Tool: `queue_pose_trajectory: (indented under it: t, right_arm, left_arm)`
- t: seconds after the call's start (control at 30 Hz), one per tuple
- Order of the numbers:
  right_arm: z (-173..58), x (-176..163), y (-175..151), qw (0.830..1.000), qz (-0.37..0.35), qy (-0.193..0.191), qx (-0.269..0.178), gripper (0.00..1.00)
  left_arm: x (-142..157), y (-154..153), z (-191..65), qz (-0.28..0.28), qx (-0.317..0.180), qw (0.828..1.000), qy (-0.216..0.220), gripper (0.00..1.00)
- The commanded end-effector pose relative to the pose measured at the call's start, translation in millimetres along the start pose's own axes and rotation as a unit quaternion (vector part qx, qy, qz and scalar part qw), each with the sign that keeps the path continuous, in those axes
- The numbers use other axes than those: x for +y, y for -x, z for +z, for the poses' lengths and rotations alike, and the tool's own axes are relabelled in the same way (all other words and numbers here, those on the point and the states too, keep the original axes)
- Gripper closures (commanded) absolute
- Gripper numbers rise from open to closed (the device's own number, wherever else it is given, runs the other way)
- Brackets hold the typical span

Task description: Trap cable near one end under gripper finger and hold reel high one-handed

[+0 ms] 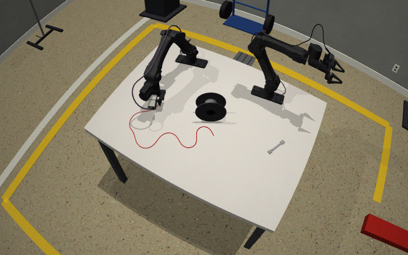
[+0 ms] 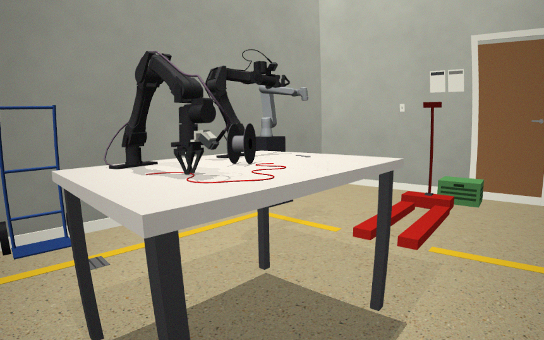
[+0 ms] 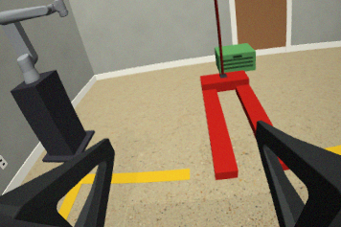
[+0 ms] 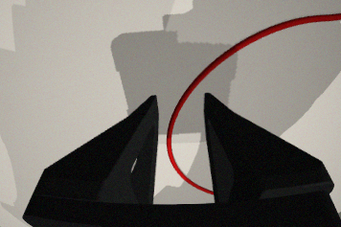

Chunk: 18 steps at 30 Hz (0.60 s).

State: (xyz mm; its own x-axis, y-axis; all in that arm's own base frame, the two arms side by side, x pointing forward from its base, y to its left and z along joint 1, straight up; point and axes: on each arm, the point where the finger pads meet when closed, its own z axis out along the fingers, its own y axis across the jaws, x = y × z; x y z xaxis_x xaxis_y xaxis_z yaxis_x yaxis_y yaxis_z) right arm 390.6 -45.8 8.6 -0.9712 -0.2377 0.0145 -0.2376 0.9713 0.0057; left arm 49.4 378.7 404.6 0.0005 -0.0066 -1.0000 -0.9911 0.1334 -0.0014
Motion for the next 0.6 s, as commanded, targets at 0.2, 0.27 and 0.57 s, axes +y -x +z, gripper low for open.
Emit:
queue_pose_trajectory:
  t: [0.2, 0.27, 0.57]
  right_arm:
    - [-5.7, -2.3, -1.3, 1.000, 0.000, -0.004, -0.011, 0.79]
    - [-5.7, -2.3, -1.3, 1.000, 0.000, -0.004, -0.011, 0.81]
    - [-5.6, -2.3, -1.3, 1.000, 0.000, -0.004, -0.011, 0.92]
  left_arm:
    - [0.4, -8.5, 3.2, 0.003, 0.012, 1.000, 0.004, 0.00]
    - [0.4, -8.5, 3.2, 0.003, 0.012, 1.000, 0.004, 0.00]
    - [0.4, -8.5, 3.2, 0.003, 0.012, 1.000, 0.004, 0.00]
